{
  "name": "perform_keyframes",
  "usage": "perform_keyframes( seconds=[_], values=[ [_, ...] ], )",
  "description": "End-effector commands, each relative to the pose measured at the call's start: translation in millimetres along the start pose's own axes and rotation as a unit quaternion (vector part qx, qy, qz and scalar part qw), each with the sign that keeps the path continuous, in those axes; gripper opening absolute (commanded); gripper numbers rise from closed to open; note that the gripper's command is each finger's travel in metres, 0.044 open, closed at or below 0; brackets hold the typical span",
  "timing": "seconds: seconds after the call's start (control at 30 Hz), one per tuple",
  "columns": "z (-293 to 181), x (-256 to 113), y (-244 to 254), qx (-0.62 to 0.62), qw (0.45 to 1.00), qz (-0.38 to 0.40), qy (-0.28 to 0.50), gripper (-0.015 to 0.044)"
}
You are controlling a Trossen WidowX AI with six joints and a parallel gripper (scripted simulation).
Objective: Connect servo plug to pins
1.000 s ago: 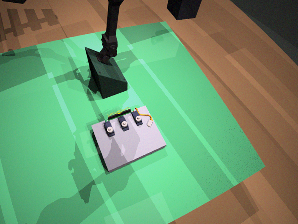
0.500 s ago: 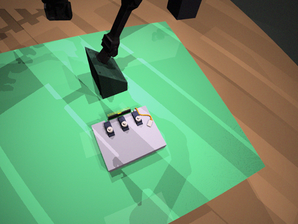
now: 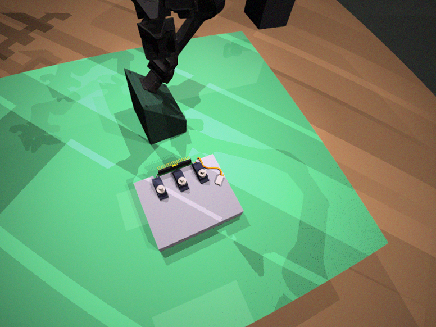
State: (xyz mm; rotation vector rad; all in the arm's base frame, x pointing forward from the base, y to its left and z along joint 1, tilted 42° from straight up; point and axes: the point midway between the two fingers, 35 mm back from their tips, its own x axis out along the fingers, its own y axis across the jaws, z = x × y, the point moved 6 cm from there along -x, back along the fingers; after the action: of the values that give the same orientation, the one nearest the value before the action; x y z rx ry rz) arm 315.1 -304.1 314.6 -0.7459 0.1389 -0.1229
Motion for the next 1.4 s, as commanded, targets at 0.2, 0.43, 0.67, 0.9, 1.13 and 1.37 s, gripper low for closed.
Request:
perform_keyframes(
  seconds=[0.2, 0.43, 0.67, 0.9, 1.13, 1.37],
  values=[
    [58.8, 2.5, 42.0, 0.061, 0.998, 0.004, -0.013, 0.0115],
    [96.2, -3.5, 73.1, 0.105, 0.994, 0.008, -0.025, 0.0115],
    [128.4, -15.7, 103.6, 0.152, 0.988, 0.014, -0.038, 0.0115],
    [154.8, -33.2, 132.6, 0.2, 0.978, 0.02, -0.052, 0.0115],
    [175.2, -54.4, 159.7, 0.25, 0.966, 0.027, -0.066, 0.0115],
    [189.5, -78.1, 184.4, 0.301, 0.95, 0.036, -0.08, 0.0115]
  ],
)
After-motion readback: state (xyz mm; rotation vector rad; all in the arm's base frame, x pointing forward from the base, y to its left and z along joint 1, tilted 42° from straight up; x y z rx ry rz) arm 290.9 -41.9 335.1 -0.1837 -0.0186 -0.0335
